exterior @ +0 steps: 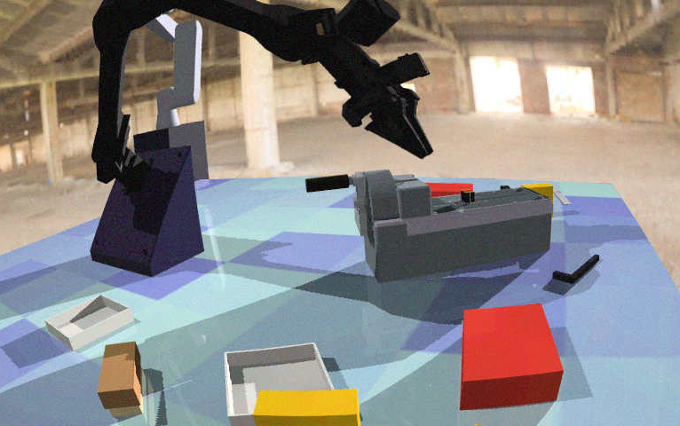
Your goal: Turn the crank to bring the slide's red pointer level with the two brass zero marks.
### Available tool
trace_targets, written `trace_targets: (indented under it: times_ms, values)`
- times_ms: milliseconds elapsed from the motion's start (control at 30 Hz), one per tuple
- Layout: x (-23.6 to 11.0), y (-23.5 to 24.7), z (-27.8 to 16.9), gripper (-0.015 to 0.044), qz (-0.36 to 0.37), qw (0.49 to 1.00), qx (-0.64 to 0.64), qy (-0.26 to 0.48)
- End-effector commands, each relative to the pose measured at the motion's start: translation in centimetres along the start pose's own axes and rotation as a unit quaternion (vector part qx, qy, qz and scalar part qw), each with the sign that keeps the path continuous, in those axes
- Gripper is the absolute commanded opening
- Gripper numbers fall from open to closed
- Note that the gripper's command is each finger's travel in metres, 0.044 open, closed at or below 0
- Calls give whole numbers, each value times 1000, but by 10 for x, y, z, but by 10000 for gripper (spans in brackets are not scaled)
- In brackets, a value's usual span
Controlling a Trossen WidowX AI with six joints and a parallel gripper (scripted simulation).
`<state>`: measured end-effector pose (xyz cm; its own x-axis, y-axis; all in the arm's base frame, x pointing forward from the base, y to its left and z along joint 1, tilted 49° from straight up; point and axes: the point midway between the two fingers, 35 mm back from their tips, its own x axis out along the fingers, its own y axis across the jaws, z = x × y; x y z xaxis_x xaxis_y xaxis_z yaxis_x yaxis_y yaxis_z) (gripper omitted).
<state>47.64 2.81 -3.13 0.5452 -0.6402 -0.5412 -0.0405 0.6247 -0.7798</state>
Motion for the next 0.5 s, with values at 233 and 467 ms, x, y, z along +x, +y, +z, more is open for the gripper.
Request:
trace_targets:
  times_ms: [233,467]
  values:
    - [0,0,0,414,-1,1000,0,0]
    - [0,0,0,230,-1,1000,0,0]
